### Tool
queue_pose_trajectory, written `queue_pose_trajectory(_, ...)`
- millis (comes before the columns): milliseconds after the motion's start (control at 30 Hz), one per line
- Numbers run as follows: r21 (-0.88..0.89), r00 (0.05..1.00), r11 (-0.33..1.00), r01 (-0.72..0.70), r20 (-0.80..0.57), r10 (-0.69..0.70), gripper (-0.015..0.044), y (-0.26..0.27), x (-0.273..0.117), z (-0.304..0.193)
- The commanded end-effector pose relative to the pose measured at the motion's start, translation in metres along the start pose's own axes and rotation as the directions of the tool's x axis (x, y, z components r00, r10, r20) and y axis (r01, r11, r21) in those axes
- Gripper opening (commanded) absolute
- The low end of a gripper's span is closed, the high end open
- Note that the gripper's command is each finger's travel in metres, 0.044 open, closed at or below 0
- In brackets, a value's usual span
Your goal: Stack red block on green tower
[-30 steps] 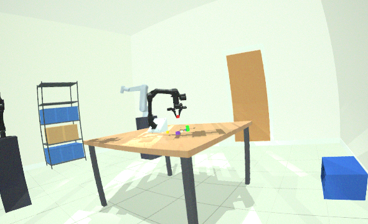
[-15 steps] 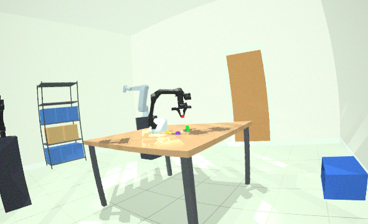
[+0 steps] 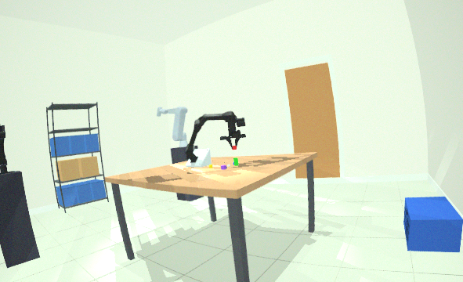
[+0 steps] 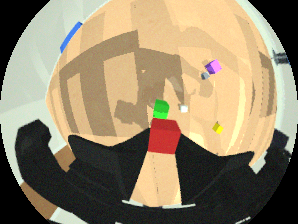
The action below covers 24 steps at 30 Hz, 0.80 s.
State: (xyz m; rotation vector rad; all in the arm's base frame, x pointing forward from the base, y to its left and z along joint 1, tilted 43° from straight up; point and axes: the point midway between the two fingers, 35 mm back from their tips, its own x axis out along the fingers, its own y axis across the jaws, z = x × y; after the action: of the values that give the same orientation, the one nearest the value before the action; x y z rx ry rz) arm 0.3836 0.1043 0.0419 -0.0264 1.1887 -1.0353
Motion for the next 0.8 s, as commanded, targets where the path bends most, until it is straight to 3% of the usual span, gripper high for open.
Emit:
queue_pose_trajectory(0,-0.007,1.0,1.0,0.006,0.004,-0.006,0.0,0.001,0.003,0.003)
queue_pose_trajectory(767,-0.006,1.0,1.0,0.007,0.006,-0.007,0.0,0.0,0.064,0.003)
